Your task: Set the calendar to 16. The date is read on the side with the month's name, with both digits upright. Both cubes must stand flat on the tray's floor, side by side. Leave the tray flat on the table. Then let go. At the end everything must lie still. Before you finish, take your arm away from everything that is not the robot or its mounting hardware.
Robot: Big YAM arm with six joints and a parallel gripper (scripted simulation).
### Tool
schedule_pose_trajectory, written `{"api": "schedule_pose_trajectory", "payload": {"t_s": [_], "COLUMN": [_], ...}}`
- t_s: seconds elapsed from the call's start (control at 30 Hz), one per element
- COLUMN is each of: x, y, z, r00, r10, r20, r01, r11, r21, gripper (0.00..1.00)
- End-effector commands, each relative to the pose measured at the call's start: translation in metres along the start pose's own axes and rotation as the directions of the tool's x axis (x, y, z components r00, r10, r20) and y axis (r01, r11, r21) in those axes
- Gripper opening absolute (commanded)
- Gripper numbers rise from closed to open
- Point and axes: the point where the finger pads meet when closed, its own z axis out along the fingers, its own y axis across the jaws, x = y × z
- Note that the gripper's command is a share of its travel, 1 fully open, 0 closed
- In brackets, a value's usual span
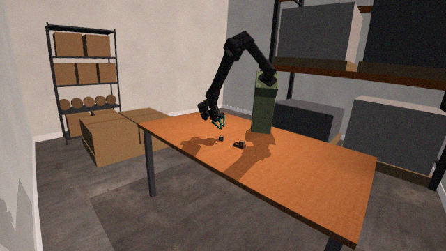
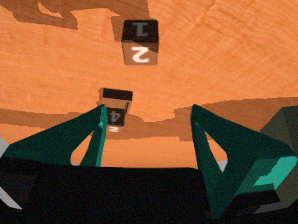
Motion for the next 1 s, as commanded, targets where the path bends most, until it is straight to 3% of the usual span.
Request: {"api": "schedule_pose_trajectory", "payload": {"t_s": [0.0,0.3,0.37,0.43,0.6,0.83,0.97], "x": [0.008,0.01,0.01,0.01,0.01,0.013,0.014], "y": [0.011,0.012,0.012,-0.003,0.004,0.009,0.009], "z": [0.005,0.004,0.003,0.01,0.008,0.005,0.004], "r00": [1.0,0.977,0.974,0.976,0.972,0.907,0.883], "r10": [0.002,0.008,0.009,0.035,0.022,0.01,0.017], "r20": [0.026,0.212,0.225,0.214,0.234,0.421,0.469], "r01": [-0.002,-0.007,-0.007,-0.036,-0.023,-0.009,-0.012], "r11": [1.0,1.0,1.0,0.999,1.0,1.0,1.0], "r21": [0.005,-0.007,-0.01,0.002,-0.001,-0.004,-0.013], "gripper": [0.66,0.66,0.66,0.66,0.66,0.66,0.66]}}
